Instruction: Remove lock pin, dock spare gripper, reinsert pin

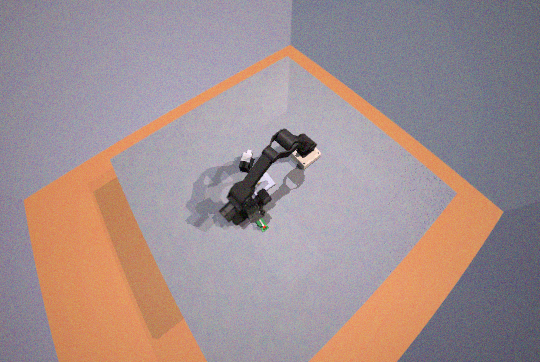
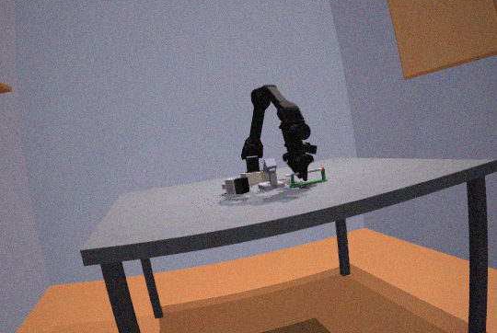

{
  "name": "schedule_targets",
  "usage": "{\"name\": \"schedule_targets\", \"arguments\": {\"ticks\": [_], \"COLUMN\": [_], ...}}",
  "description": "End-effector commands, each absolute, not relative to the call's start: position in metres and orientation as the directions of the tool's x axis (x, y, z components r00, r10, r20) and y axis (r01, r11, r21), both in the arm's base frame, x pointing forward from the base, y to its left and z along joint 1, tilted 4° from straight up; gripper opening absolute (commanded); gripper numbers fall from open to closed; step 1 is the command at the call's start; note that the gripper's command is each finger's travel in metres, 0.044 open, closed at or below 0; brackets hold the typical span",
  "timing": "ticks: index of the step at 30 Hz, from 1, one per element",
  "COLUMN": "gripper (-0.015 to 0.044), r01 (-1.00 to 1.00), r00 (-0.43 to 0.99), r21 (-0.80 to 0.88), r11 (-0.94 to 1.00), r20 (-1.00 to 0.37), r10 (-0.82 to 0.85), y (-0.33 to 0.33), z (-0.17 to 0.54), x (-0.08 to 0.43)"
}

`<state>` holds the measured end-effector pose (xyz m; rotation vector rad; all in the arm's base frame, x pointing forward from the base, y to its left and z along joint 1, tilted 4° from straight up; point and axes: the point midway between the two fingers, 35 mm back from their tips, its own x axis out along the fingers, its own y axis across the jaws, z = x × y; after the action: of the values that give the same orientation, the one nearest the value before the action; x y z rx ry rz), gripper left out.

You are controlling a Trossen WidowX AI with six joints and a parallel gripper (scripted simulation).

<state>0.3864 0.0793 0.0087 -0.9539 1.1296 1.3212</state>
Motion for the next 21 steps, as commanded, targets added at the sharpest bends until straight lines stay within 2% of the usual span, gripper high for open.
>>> {"name": "schedule_targets", "arguments": {"ticks": [1, 3, 21], "gripper": [0.0394, 0.0440, 0.0440], "r01": [-0.995, -0.994, -0.984], "r00": [-0.074, -0.083, -0.150], "r21": [0.089, 0.097, 0.167], "r11": [0.054, 0.054, 0.061], "r20": [-0.971, -0.971, -0.964], "r10": [0.227, 0.226, 0.219], "y": [0.079, 0.078, 0.074], "z": [0.019, 0.022, 0.043], "x": [0.387, 0.385, 0.372]}}
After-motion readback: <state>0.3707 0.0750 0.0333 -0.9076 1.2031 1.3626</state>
